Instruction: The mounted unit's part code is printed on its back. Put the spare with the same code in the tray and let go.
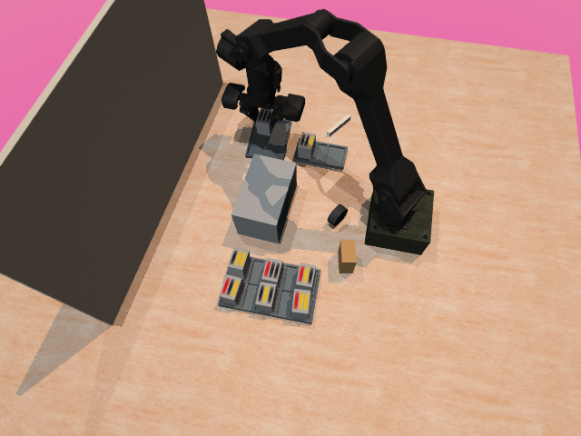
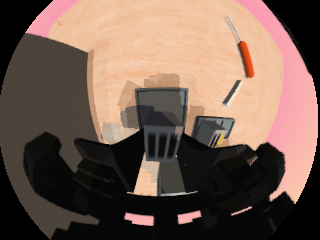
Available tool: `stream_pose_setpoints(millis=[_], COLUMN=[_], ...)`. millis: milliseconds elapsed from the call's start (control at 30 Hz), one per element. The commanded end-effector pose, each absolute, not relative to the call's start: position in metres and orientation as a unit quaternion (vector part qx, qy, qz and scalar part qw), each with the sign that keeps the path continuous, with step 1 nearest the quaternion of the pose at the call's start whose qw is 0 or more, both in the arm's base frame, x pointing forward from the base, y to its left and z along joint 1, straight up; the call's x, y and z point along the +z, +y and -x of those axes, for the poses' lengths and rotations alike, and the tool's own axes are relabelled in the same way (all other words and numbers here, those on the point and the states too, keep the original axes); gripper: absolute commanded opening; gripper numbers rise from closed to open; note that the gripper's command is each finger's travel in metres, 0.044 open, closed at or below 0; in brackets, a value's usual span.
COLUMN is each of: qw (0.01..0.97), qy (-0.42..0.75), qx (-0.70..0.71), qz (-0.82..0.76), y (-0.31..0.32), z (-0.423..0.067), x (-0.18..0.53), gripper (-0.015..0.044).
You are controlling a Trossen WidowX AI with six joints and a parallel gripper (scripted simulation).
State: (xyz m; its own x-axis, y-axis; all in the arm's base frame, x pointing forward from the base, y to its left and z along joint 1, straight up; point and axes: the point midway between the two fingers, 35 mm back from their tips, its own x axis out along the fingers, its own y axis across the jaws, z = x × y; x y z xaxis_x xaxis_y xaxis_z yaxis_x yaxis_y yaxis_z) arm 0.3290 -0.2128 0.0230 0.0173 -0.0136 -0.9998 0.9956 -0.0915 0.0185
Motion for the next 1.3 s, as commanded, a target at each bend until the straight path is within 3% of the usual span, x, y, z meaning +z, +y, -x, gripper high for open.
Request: stream_pose_setpoints(millis=[0, 1033, 1267], qw=[0.483, 0.482, 0.484], qy=[0.467, 0.467, 0.469], qx=[-0.522, -0.522, -0.521], qz=[-0.526, -0.526, -0.524], y=[-0.212, -0.21, -0.21], z=[-0.329, -0.325, -0.325], x=[0.019, -0.009, -0.006], gripper=[0.0, 0.0, 0.0184])
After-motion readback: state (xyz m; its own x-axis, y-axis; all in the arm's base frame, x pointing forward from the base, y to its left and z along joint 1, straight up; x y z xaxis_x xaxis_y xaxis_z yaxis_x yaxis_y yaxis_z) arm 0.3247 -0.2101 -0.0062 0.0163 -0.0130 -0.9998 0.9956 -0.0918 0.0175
